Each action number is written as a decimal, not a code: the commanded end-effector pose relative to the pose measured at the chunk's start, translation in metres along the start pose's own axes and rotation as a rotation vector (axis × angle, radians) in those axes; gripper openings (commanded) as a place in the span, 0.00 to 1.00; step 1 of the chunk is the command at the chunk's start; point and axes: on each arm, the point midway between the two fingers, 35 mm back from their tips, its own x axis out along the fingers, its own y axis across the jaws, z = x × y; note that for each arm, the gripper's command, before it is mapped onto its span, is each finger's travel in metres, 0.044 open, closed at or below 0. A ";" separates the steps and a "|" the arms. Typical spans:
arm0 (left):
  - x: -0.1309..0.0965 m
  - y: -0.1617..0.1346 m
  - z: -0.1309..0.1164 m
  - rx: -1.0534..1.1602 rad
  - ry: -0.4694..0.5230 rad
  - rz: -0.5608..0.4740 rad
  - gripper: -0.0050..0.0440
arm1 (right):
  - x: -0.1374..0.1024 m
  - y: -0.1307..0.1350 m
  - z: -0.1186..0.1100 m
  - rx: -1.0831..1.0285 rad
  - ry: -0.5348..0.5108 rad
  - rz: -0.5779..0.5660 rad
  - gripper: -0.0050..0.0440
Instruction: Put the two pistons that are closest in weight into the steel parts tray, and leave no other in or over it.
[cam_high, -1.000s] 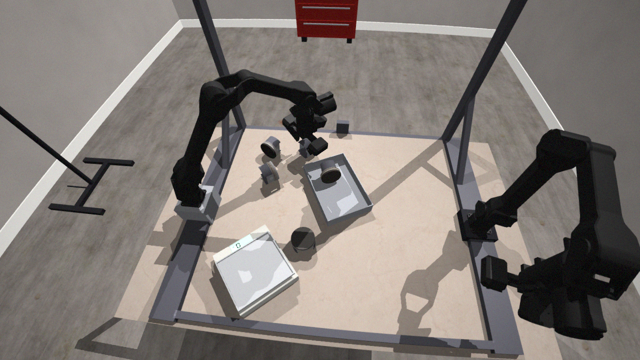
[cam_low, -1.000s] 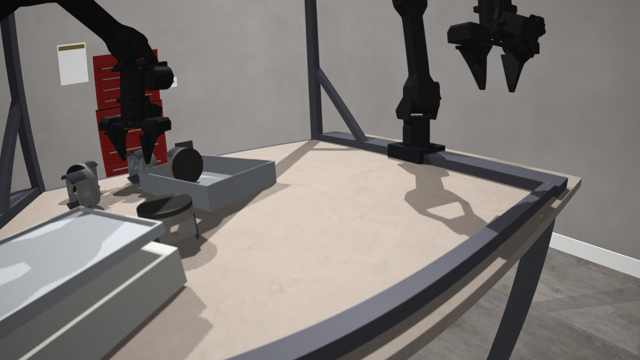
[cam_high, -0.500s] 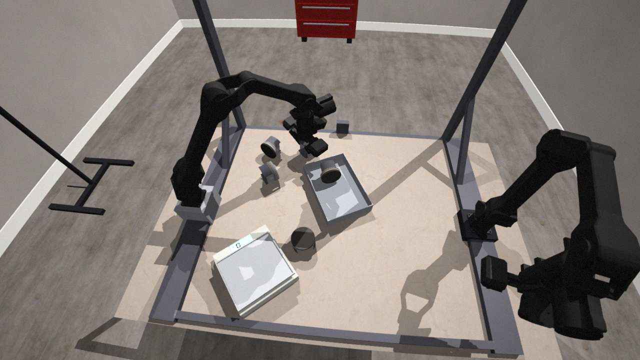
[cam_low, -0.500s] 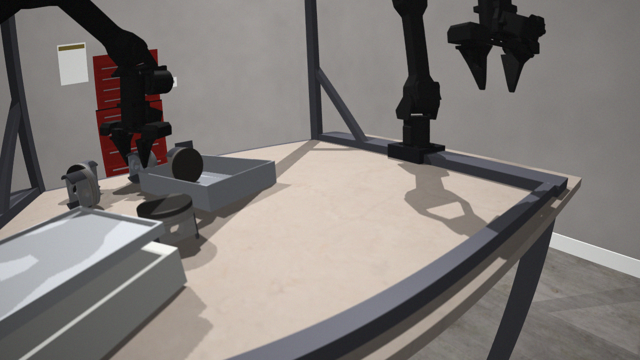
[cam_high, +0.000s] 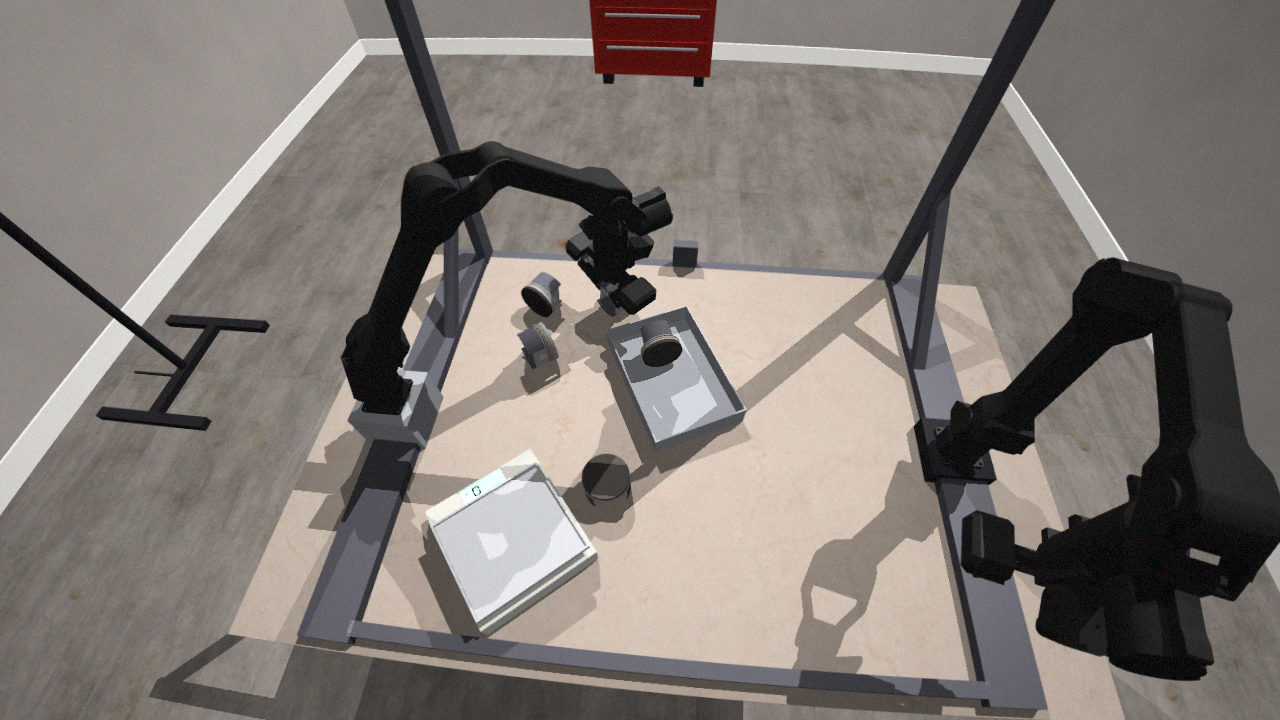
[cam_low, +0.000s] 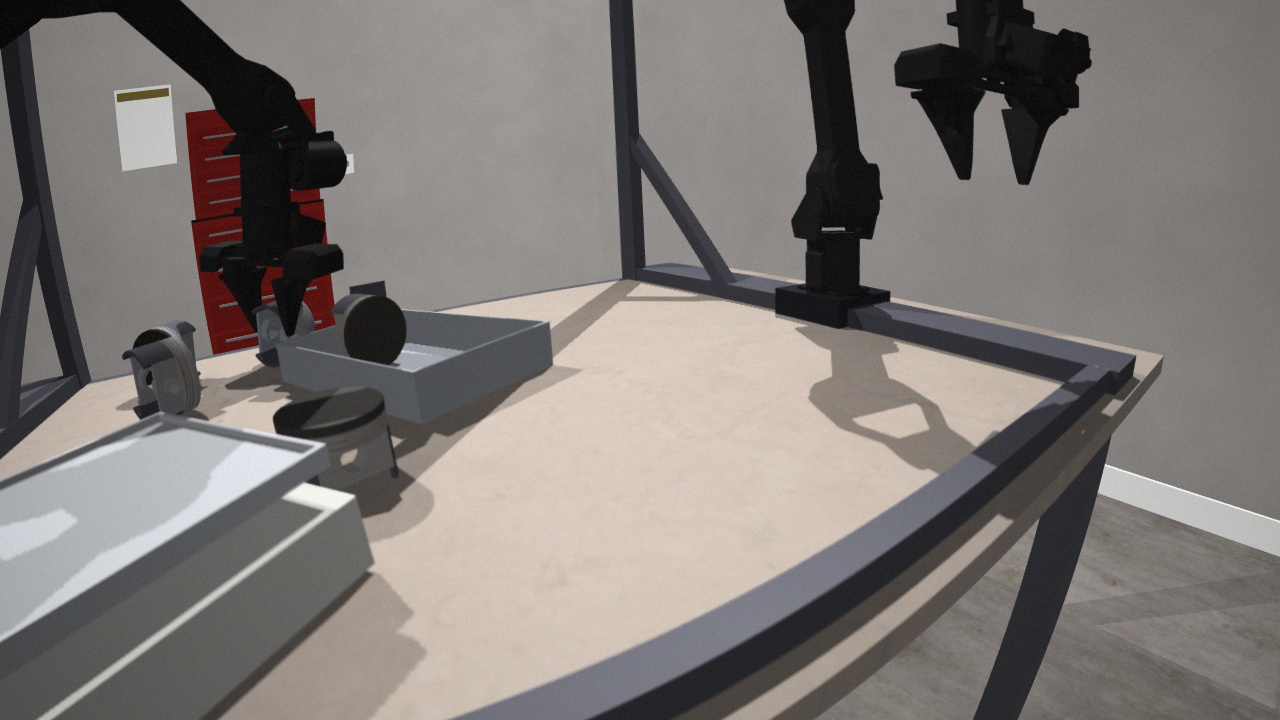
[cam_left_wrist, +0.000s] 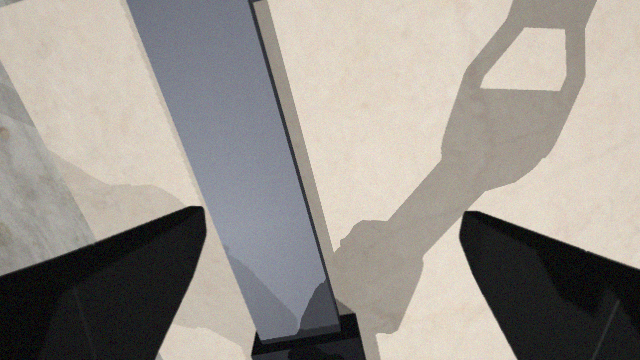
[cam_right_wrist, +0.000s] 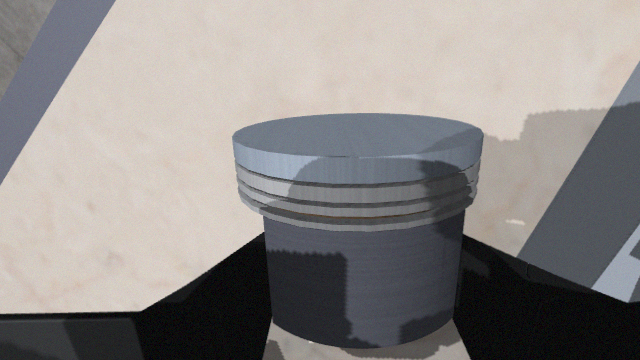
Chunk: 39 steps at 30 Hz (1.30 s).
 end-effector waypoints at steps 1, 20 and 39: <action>-0.005 0.000 0.004 0.002 -0.018 -0.001 0.92 | -0.010 0.002 0.006 -0.007 -0.031 -0.004 0.43; -0.005 0.000 0.004 0.002 -0.018 -0.001 0.92 | -0.039 0.006 0.010 -0.010 -0.057 -0.007 0.43; -0.005 0.000 0.004 0.002 -0.018 -0.001 0.92 | -0.064 0.009 0.009 -0.010 -0.057 -0.007 0.43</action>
